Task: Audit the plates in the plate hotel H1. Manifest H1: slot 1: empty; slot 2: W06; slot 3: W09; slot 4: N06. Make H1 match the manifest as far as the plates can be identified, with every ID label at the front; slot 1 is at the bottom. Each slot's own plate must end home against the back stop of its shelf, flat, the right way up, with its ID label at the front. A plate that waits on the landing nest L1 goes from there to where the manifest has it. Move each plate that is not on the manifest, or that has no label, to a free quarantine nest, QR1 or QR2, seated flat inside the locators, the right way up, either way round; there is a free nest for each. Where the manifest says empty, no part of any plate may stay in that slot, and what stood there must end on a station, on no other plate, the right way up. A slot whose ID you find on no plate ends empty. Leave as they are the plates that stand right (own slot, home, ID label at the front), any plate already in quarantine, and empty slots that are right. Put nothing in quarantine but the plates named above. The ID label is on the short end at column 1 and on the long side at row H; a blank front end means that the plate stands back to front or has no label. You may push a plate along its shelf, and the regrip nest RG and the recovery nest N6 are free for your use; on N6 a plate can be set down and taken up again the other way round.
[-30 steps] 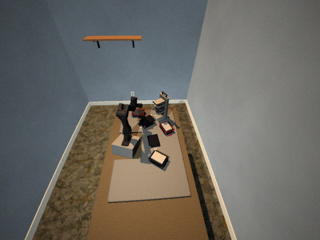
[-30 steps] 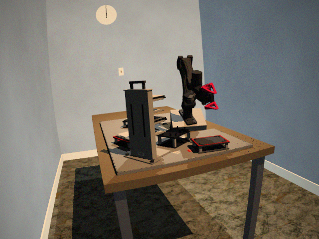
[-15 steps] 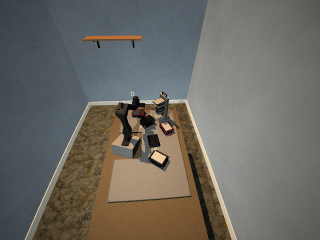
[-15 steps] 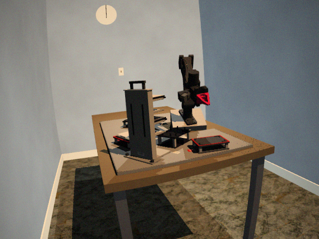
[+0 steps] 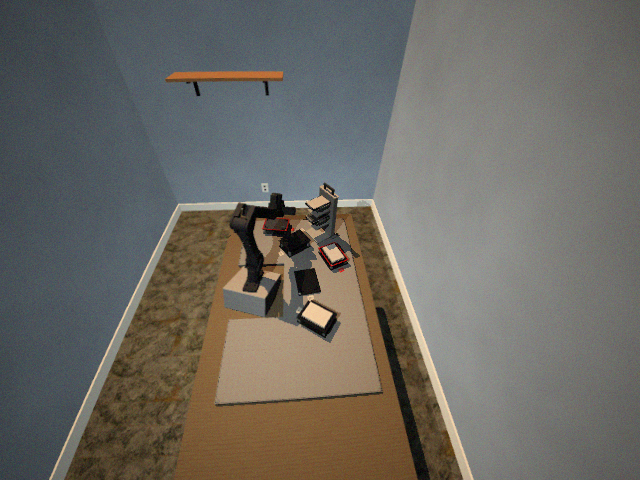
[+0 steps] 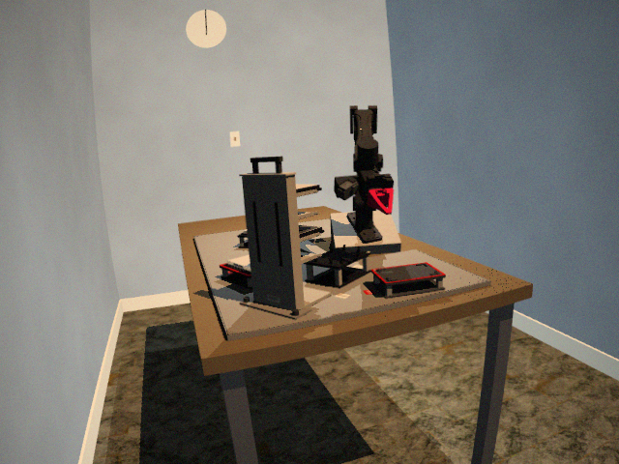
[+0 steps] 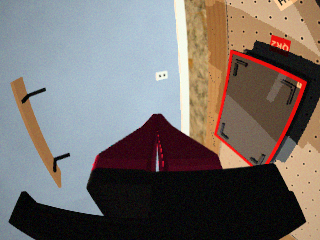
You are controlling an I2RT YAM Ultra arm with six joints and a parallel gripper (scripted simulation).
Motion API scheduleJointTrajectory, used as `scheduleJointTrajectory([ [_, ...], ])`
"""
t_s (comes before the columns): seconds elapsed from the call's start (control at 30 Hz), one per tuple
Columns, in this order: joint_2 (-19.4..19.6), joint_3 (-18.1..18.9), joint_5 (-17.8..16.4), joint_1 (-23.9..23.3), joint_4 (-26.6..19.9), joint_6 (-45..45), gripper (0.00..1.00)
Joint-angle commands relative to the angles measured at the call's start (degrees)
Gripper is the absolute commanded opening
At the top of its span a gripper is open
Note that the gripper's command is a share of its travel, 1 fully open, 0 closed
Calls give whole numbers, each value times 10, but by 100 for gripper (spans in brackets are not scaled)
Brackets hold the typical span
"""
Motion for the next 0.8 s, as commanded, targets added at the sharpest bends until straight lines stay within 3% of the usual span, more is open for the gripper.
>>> scheduleJointTrajectory([
  [0.0,8,28,8,-14,-36,-38,0],
  [0.07,8,28,8,-14,-36,-38,0],
  [0.17,15,18,-18,-35,-31,-42,0],
  [0.3,10,50,18,-40,-82,-81,0],
  [0.43,26,47,-14,-68,-75,-88,0],
  [0.47,28,32,-21,-75,-74,-89,0],
  [0.57,28,65,11,-78,-115,-120,0],
  [0.67,14,71,16,-76,-125,-127,0],
  [0.77,38,68,-10,-101,-120,-134,0],
])
